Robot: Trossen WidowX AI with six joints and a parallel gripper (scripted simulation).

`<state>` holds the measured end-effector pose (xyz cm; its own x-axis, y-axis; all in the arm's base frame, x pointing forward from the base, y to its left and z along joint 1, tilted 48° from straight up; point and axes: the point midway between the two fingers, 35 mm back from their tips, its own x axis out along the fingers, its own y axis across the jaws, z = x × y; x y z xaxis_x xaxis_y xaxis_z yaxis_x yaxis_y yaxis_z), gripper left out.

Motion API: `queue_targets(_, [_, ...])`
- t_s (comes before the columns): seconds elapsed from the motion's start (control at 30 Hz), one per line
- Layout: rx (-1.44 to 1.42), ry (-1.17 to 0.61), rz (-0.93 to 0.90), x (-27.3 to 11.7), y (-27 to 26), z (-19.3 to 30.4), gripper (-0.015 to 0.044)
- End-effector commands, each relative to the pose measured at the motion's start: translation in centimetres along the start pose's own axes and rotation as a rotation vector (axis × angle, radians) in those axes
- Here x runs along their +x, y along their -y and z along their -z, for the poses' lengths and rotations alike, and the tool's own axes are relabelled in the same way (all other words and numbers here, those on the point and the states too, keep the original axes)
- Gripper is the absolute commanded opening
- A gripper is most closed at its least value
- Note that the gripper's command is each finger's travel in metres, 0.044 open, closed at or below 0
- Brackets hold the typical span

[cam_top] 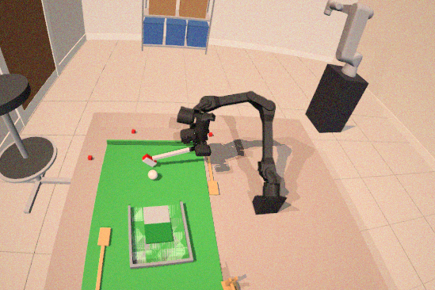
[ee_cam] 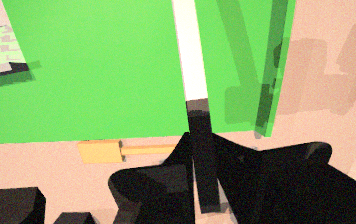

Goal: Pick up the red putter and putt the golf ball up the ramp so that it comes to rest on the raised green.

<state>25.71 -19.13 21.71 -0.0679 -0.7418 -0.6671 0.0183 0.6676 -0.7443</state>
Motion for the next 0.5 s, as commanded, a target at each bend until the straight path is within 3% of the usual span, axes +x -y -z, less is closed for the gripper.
queue_targets(0.0, [0.000,0.001,0.000,-0.1,0.0,0.0,0.0000])
queue_targets(0.47, [-0.001,0.006,-0.002,0.3,3.0,0.0,0.0000])
